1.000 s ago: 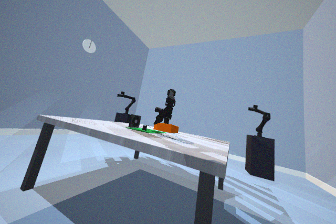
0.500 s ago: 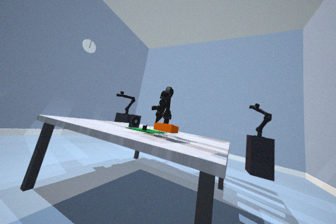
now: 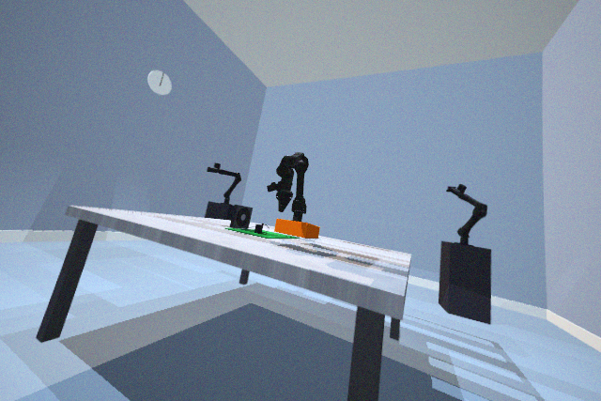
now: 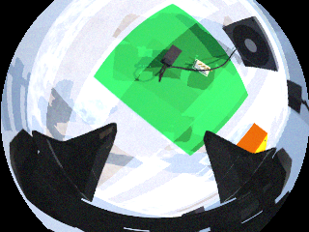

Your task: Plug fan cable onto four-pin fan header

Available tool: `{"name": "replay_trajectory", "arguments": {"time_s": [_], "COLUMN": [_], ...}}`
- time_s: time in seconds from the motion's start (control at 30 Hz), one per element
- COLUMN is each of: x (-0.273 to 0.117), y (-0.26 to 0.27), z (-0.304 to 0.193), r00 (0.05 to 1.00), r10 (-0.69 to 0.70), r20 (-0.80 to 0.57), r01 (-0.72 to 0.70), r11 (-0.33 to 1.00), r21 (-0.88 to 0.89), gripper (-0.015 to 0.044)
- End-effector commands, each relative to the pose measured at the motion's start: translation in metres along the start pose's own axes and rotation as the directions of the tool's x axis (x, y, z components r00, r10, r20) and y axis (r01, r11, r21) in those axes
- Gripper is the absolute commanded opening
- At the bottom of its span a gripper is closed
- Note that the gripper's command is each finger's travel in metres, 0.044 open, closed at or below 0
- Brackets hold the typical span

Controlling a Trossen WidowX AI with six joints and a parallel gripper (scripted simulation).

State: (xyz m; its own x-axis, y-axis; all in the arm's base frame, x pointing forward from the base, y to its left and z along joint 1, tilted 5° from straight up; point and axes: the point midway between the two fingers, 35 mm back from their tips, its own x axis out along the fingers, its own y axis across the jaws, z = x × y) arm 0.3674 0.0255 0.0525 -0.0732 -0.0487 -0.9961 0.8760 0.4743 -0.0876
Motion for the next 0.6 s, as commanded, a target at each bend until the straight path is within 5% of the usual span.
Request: {"name": "replay_trajectory", "arguments": {"time_s": [0.0,0.13,0.37,0.57], "x": [0.001,-0.004,-0.041,-0.045], "y": [0.000,0.000,-0.015,-0.018], "z": [-0.001,0.010,0.086,0.094], "r00": [1.000,1.000,1.000,1.000], "r10": [-0.007,-0.003,0.028,0.031], "r20": [0.003,0.001,-0.006,-0.007], "r01": [0.007,0.003,-0.023,-0.024], "r11": [1.000,0.999,0.912,0.890], "r21": [0.001,0.052,0.410,0.455], "gripper": [0.0440,0.0440,0.0440,0.0440]}}
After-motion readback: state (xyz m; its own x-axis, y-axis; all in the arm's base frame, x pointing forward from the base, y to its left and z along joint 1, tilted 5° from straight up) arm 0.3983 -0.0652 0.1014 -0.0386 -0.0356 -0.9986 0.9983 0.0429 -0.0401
